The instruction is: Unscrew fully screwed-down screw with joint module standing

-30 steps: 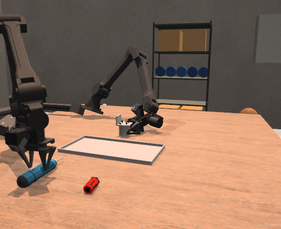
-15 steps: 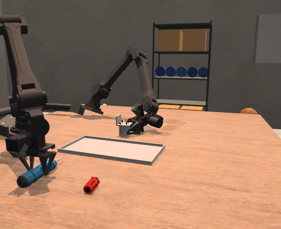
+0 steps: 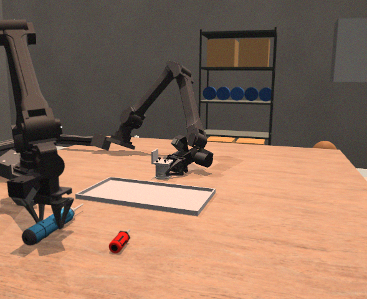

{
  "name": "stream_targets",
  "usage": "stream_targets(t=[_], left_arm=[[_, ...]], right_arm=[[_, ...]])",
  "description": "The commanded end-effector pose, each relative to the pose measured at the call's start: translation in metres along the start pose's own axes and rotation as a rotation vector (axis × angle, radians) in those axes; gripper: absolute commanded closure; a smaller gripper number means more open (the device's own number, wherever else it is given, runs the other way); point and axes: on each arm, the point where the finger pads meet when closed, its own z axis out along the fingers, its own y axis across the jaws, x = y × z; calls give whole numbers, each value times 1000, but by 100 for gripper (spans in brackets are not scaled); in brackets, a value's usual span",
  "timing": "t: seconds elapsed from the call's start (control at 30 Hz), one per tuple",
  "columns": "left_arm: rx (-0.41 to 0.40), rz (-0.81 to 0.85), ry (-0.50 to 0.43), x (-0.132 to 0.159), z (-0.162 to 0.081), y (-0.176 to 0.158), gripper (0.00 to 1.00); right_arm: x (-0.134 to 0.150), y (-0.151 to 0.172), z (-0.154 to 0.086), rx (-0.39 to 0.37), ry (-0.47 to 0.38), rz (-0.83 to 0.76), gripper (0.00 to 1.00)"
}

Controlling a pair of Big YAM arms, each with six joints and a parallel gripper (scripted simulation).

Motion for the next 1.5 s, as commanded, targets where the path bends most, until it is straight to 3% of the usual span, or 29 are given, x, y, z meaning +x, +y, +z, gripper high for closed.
stream_targets(t=[0.0,1.47], left_arm=[[-11,17,-1,-4,-3,8,41],[-11,17,-1,-4,-3,8,41]], right_arm=[[-12,3,-13,-33,-33,4,35],[-6,-2,-5,-20,-20,3,35]])
